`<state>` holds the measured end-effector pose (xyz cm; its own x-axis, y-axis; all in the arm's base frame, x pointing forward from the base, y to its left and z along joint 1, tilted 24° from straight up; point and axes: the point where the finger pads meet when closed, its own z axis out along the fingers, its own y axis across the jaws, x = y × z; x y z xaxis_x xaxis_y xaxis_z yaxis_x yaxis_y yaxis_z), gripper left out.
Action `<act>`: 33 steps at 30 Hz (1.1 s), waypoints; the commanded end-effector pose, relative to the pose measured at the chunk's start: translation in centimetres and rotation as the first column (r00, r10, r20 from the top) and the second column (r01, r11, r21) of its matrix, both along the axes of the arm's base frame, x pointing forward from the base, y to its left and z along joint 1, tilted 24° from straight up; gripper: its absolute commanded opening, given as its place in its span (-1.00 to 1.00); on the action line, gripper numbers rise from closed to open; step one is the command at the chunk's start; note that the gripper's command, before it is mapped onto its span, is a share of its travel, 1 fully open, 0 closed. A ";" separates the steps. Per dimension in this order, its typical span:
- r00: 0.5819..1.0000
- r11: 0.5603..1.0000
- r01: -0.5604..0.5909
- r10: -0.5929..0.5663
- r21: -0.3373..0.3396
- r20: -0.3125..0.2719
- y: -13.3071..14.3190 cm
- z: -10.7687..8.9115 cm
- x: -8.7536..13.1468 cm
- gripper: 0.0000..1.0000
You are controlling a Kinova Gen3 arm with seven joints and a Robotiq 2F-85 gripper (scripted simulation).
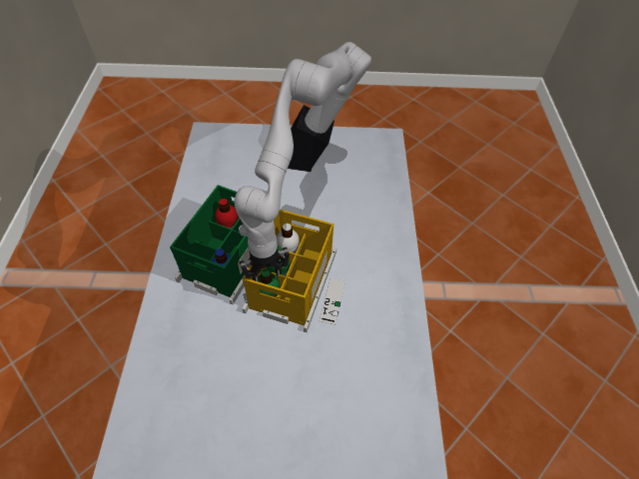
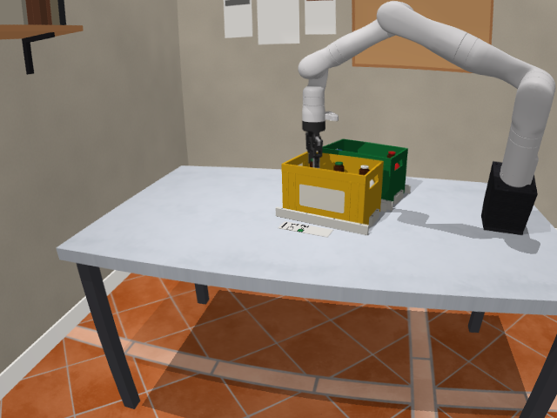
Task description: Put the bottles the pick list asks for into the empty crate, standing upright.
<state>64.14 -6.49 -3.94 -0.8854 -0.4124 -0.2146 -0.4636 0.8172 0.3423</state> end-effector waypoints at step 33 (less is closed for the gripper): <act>1.000 1.000 0.001 -0.001 -0.001 0.002 -0.5 1.1 0.0 0.34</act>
<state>64.12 -6.79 -3.30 -0.8855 -0.4121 -0.2148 -0.4634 0.8174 0.3421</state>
